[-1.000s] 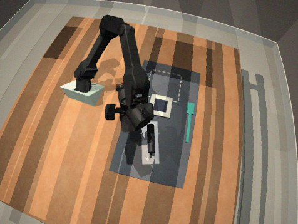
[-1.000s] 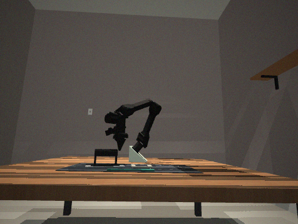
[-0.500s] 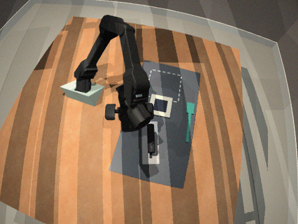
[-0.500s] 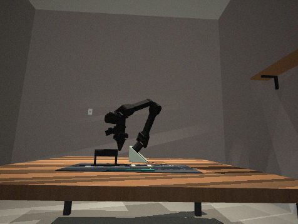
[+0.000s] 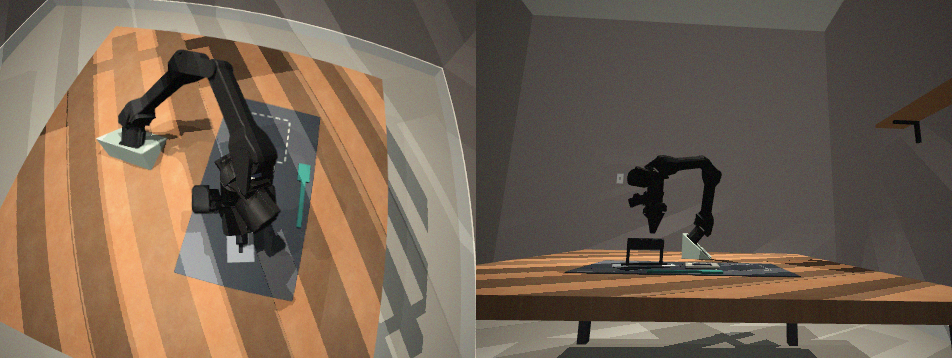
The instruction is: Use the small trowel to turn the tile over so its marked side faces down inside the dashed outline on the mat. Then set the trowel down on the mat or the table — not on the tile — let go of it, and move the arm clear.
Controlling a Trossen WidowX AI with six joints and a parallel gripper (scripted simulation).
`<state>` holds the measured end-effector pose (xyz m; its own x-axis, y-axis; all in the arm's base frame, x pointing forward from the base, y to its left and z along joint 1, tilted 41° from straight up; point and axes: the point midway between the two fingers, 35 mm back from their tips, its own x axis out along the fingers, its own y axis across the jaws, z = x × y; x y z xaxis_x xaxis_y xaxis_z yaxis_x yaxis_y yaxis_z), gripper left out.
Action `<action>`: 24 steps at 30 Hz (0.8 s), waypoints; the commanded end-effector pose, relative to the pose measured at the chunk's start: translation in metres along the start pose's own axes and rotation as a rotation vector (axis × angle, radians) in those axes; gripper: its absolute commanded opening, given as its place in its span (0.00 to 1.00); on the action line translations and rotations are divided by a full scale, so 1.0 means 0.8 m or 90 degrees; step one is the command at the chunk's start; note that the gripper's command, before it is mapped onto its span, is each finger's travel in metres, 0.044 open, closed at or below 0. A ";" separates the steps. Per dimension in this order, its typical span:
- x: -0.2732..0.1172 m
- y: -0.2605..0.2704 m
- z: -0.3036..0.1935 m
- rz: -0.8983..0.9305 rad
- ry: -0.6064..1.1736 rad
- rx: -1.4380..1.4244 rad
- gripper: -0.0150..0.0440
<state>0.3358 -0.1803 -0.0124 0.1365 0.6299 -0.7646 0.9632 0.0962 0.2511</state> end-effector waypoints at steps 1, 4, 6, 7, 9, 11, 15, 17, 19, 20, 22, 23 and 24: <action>-0.003 0.024 0.023 -0.001 0.002 0.002 0.71; -0.004 0.027 0.026 -0.001 0.002 0.002 0.71; -0.002 0.027 0.026 -0.001 0.002 0.002 0.71; 0.000 0.028 0.027 -0.001 0.002 0.002 0.71; 0.004 0.028 0.027 -0.001 0.002 0.002 0.71; 0.008 0.028 0.027 -0.001 0.002 0.002 0.71; 0.016 0.028 0.027 -0.001 0.002 0.002 0.71; 0.020 0.029 0.027 -0.001 0.002 0.002 0.71; 0.024 0.029 0.027 -0.001 0.002 0.002 0.71; 0.026 0.029 0.027 -0.001 0.002 0.002 0.71; 0.031 0.029 0.027 -0.001 0.003 0.002 0.71; 0.033 0.029 0.027 -0.001 0.003 0.002 0.71; 0.035 0.029 0.027 -0.001 0.003 0.002 0.71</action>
<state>0.3664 -0.1832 -0.0357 0.1378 0.6277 -0.7661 0.9631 0.0955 0.2515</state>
